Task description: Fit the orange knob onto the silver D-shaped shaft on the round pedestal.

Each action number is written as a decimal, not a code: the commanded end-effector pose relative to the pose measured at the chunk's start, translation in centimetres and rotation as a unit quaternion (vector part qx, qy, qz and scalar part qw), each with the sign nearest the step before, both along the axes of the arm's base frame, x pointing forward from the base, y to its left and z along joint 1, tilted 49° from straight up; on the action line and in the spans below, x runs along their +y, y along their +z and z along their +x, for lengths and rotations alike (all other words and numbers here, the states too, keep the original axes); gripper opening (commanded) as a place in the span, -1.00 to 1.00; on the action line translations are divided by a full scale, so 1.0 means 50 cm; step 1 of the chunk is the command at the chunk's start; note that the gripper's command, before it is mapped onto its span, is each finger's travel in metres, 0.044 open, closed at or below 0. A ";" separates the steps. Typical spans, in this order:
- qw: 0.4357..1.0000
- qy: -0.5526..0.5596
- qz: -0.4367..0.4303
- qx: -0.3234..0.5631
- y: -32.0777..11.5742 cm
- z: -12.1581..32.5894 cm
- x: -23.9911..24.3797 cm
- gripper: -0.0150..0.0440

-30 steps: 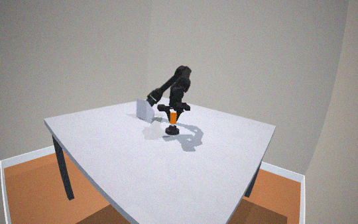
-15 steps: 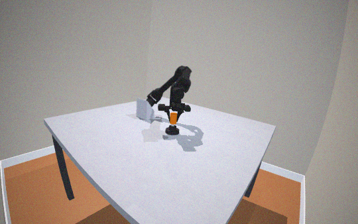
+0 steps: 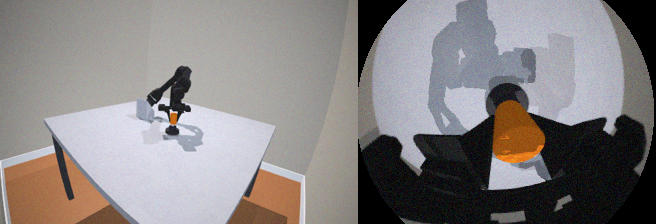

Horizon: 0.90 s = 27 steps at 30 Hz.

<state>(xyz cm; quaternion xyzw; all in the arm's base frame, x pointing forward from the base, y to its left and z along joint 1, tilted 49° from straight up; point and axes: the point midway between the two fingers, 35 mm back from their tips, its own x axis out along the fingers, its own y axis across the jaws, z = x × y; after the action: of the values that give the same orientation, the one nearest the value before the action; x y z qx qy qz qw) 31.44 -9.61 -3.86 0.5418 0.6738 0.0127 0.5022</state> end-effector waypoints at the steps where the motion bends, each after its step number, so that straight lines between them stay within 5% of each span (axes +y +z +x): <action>1: 1.000 -0.001 0.001 0.002 0.000 -0.004 0.002 -0.49; 27: 0.994 -0.071 0.011 0.079 0.003 0.002 -0.005 -0.49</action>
<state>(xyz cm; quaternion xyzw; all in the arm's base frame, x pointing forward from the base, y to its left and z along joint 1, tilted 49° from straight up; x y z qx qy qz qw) 31.25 -9.68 -3.82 0.5905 0.6728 -0.0537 0.4425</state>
